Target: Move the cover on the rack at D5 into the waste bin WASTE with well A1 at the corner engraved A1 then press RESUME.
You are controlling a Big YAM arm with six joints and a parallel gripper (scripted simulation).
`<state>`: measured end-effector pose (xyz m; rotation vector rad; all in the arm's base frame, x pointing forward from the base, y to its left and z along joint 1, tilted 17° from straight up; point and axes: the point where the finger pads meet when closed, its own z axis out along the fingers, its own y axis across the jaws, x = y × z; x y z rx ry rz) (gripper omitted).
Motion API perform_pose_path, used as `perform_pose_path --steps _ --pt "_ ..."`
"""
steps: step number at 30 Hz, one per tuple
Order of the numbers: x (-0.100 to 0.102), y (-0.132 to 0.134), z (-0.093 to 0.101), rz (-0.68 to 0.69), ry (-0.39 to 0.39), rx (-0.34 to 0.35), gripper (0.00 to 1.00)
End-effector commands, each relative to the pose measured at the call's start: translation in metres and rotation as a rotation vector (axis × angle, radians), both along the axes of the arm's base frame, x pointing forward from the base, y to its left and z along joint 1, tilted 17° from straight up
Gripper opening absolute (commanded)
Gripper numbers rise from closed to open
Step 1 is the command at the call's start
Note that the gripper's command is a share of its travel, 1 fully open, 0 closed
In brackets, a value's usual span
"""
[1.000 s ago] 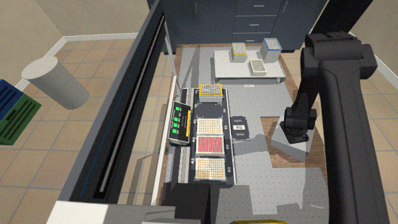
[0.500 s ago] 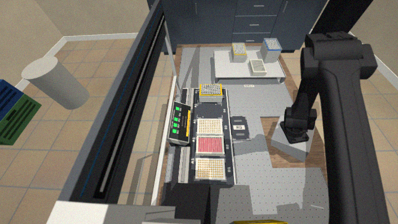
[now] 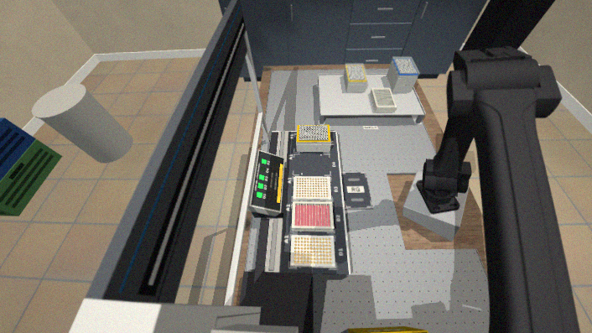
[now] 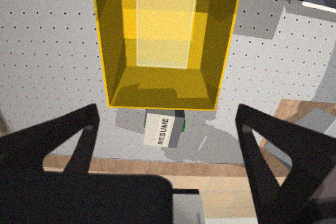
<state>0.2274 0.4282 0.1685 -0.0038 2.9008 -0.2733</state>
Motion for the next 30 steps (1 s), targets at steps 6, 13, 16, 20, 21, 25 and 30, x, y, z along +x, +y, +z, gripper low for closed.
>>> perform_pose_path --steps 6,13,16,20,21,25,30 --pt "0.004 0.02 0.034 0.001 -0.033 0.082 1.0" --pt "0.003 -0.033 0.02 -0.109 -0.037 0.067 1.0" --pt "0.002 -0.048 0.022 -0.1 -0.036 0.062 1.0" --pt "-0.002 -0.067 0.024 -0.085 -0.033 0.057 1.0" --pt "-0.001 -0.073 0.025 -0.088 -0.033 0.057 1.0" --pt "-0.004 -0.081 0.026 -0.083 -0.032 0.056 1.0" --pt "0.0 -0.072 0.048 -0.076 -0.053 0.103 1.0"
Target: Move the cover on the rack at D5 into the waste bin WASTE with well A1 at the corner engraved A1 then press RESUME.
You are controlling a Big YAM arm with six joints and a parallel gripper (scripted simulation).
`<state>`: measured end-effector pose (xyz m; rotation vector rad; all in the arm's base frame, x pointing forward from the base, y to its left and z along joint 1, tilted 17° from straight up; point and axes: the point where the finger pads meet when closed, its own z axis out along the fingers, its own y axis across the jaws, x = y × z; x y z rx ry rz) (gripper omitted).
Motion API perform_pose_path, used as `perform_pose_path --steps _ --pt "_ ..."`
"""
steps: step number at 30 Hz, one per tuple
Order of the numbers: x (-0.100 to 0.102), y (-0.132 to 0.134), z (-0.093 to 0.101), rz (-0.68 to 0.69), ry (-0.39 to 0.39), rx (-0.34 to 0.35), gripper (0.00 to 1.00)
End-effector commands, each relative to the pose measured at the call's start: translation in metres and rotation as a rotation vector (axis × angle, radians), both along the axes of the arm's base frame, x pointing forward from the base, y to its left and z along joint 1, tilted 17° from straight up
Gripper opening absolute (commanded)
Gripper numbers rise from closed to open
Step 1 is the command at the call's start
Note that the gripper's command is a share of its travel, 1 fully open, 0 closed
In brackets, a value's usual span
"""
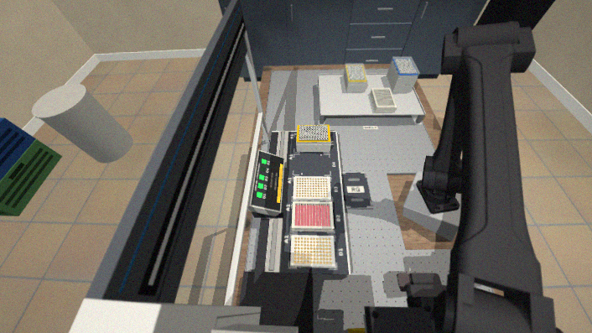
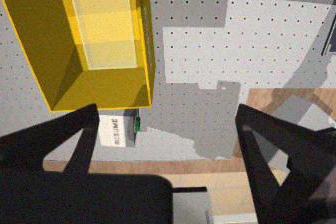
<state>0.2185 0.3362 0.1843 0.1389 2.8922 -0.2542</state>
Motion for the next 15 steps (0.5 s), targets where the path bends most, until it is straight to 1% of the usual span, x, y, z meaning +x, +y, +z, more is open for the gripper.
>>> perform_pose_path --steps 1,2,8,10,11,12,15 --pt "0.006 0.023 0.025 0.029 -0.033 0.063 1.0" --pt "0.003 -0.003 0.012 0.012 -0.016 0.027 1.0" --pt "0.0 -0.036 0.016 0.007 -0.011 0.014 1.0" --pt "0.0 -0.036 0.016 0.007 -0.011 0.014 1.0" --pt "0.008 -0.023 0.038 0.009 -0.043 0.075 1.0" --pt "0.0 -0.044 0.017 0.006 -0.014 0.022 1.0" --pt "-0.003 -0.061 0.019 0.007 -0.01 0.014 1.0"
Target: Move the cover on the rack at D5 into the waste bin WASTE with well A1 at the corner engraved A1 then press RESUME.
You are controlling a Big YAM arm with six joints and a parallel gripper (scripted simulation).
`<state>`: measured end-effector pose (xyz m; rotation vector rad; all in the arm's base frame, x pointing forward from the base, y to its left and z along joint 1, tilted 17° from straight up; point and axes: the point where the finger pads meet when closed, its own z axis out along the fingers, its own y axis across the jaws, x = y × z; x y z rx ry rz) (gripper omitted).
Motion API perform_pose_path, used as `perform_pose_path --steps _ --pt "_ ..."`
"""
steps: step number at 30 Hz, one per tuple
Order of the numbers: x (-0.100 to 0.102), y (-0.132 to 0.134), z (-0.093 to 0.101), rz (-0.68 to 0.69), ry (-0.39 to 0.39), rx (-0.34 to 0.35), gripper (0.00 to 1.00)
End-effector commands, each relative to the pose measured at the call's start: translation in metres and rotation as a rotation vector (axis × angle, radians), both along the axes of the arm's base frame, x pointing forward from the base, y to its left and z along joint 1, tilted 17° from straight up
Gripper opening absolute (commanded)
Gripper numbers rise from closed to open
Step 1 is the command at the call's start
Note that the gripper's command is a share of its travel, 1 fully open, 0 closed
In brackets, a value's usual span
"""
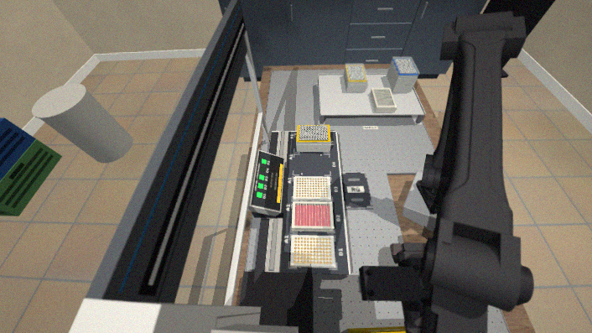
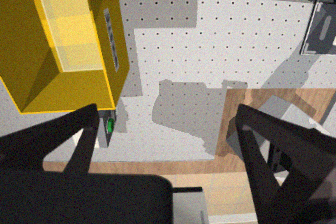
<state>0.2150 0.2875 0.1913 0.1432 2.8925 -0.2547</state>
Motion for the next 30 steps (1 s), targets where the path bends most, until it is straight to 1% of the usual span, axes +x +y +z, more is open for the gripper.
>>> perform_pose_path --steps 1,7,8,9,12,13,17,18,19,26,29,30 --pt "0.0 -0.017 0.012 0.01 -0.01 0.013 1.0" --pt "-0.003 -0.045 0.016 0.01 -0.01 0.012 1.0" --pt "0.003 -0.035 0.03 0.01 -0.03 0.044 1.0" --pt "0.004 -0.025 0.038 0.024 -0.048 0.073 1.0" --pt "0.002 -0.021 0.038 0.036 -0.049 0.077 1.0" --pt "-0.001 -0.029 0.015 0.03 -0.014 0.021 1.0" --pt "0.0 -0.032 0.014 0.016 -0.013 0.02 1.0" --pt "-0.002 -0.048 0.017 0.01 -0.013 0.019 1.0" --pt "-0.004 -0.054 0.017 0.01 -0.009 0.012 1.0" --pt "-0.008 -0.089 0.022 0.01 -0.009 0.011 1.0" --pt "-0.007 -0.092 0.024 0.01 -0.012 0.015 1.0" --pt "0.001 -0.086 0.046 0.01 -0.044 0.057 1.0"
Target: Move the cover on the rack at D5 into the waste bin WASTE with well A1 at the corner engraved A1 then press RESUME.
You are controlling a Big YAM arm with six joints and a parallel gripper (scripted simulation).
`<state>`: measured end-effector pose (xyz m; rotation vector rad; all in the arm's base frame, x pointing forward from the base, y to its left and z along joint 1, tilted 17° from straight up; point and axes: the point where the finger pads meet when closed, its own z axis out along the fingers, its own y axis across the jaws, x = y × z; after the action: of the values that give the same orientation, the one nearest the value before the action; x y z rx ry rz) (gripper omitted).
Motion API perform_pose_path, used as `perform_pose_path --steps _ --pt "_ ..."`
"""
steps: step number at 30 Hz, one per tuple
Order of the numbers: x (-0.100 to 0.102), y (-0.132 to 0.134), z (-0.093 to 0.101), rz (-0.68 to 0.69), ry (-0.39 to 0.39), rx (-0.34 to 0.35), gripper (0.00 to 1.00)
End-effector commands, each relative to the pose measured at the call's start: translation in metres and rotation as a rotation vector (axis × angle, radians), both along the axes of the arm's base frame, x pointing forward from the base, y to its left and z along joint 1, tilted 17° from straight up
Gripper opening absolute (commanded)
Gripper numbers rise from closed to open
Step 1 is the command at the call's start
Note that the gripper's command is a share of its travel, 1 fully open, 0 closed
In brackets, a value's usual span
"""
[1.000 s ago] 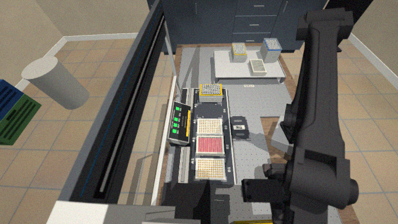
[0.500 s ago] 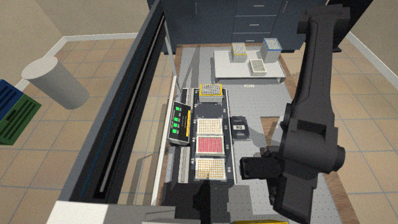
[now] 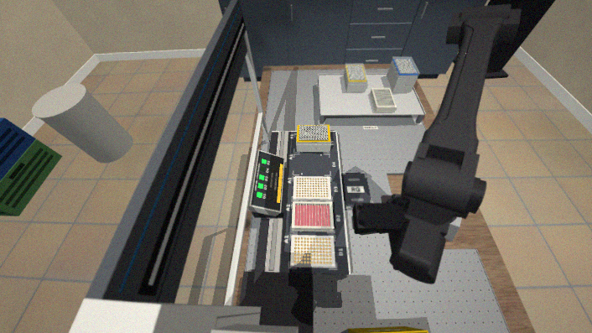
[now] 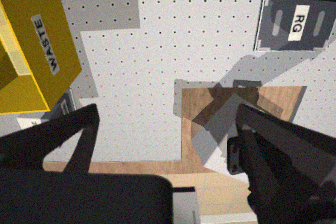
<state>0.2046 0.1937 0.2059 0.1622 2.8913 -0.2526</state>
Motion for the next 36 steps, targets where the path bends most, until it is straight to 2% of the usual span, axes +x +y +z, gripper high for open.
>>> perform_pose_path --steps 1,8,9,11,12,16,17,19,22,24,26,29,31,35,36 --pt "0.001 -0.009 0.009 0.022 -0.007 0.008 1.0" --pt "-0.003 -0.042 0.014 0.023 -0.006 0.008 1.0" --pt "0.007 -0.031 0.037 0.023 -0.045 0.051 1.0" --pt "0.006 -0.024 0.037 0.042 -0.055 0.064 1.0" --pt "-0.003 -0.046 0.014 0.023 -0.007 0.01 1.0" --pt "-0.004 -0.056 0.016 0.023 -0.005 0.008 1.0" --pt "-0.001 -0.057 0.026 0.023 -0.022 0.024 1.0" --pt "-0.006 -0.071 0.018 0.023 -0.004 0.008 1.0" --pt "-0.008 -0.085 0.02 0.023 -0.004 0.008 1.0" --pt "-0.004 -0.091 0.032 0.023 -0.025 0.025 1.0" --pt "-0.01 -0.105 0.023 0.023 -0.004 0.008 1.0" --pt "-0.012 -0.119 0.025 0.023 -0.004 0.008 1.0" --pt "-0.008 -0.126 0.037 0.023 -0.027 0.021 1.0" --pt "-0.005 -0.127 0.033 0.023 -0.022 0.018 1.0" --pt "-0.012 -0.136 0.028 0.023 -0.013 0.012 1.0"
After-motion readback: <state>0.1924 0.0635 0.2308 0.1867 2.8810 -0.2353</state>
